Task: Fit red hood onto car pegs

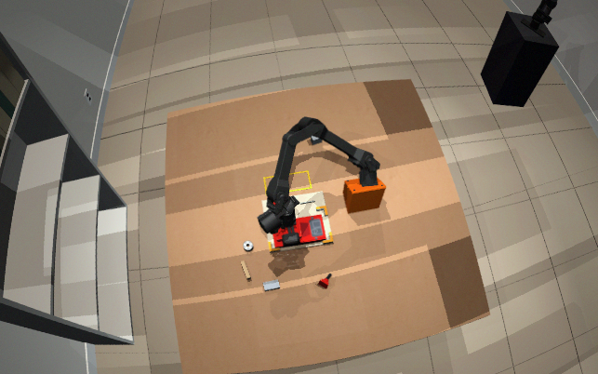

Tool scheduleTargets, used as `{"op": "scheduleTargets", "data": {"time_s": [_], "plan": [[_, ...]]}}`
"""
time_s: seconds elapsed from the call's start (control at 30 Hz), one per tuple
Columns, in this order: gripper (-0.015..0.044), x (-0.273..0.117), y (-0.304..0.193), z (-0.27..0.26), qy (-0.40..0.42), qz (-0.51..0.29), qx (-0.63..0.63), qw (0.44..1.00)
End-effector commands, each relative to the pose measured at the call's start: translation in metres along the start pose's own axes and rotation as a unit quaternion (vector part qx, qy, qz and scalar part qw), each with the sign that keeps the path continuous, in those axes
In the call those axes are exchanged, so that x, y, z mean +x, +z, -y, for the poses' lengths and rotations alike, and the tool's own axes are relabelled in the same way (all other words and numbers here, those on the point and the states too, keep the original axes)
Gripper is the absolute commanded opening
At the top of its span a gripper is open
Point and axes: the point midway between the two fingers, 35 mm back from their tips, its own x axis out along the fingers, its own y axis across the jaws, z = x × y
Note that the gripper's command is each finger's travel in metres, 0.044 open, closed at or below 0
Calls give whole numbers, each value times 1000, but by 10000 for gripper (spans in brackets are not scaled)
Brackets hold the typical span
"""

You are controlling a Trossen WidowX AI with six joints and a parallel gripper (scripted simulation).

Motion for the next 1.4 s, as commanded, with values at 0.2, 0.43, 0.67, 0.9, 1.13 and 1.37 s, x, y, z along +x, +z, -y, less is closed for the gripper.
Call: {"op": "scheduleTargets", "data": {"time_s": [0.2,0.43,0.67,0.9,1.13,1.37], "plan": [[440,-61,2,-1,6,3,5,1000],[440,-61,2,-1,6,3,5,1000],[440,-61,2,-1,6,3,5,1000],[440,-61,2,-1,6,3,5,1000],[440,-61,2,-1,6,3,5,1000],[440,-61,2,-1,6,3,5,1000]]}}
